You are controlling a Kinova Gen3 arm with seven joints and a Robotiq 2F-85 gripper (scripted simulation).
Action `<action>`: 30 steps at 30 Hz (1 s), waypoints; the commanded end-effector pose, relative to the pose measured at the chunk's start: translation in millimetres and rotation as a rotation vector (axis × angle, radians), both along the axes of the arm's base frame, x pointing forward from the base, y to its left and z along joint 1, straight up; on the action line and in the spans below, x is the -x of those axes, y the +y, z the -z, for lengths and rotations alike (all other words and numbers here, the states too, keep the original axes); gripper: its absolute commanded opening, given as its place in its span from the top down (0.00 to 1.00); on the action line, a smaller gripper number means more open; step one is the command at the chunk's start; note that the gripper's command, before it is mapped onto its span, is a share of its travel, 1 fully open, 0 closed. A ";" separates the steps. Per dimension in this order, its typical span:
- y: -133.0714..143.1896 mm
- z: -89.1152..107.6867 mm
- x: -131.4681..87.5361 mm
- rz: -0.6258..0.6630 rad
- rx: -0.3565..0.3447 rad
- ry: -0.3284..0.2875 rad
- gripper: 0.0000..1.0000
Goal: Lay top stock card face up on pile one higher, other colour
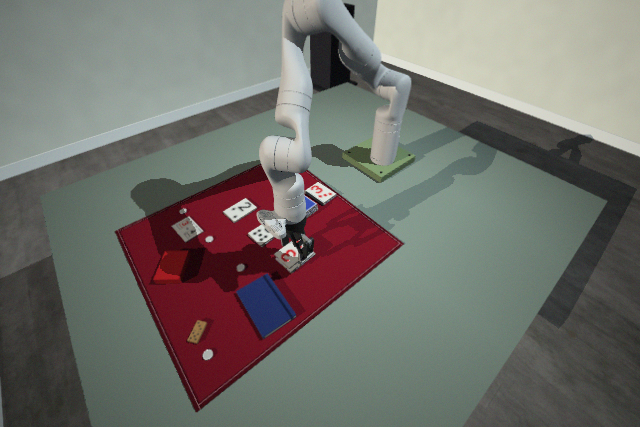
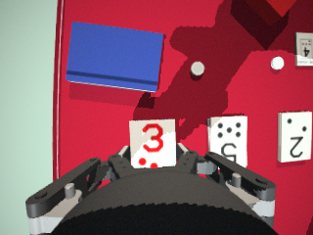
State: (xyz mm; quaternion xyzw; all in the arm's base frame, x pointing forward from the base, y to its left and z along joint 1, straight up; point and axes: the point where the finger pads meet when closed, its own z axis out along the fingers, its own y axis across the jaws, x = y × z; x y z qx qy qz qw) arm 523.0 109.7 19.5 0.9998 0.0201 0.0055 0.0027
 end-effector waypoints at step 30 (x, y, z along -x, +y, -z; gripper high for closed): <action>0.9 9.6 1.1 -0.001 0.000 0.004 0.28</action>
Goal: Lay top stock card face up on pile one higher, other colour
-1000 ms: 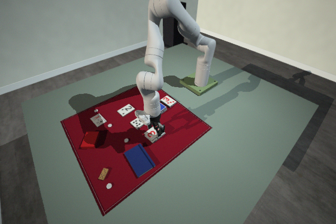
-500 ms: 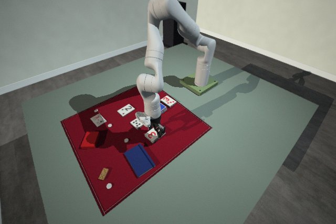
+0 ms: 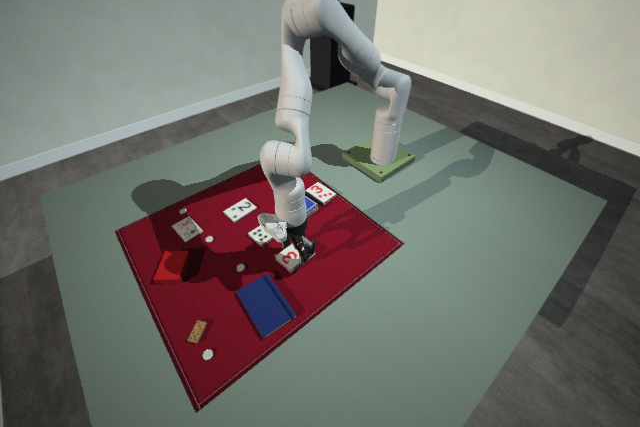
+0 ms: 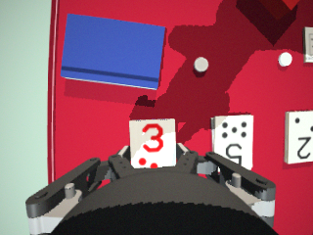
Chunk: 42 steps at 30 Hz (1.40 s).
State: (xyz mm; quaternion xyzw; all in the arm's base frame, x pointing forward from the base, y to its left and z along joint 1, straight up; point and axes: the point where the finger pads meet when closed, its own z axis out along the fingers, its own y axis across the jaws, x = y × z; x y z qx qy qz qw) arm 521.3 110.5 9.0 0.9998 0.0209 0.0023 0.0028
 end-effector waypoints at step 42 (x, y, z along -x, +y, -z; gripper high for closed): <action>0.1 4.3 -0.7 0.000 0.000 -0.002 0.15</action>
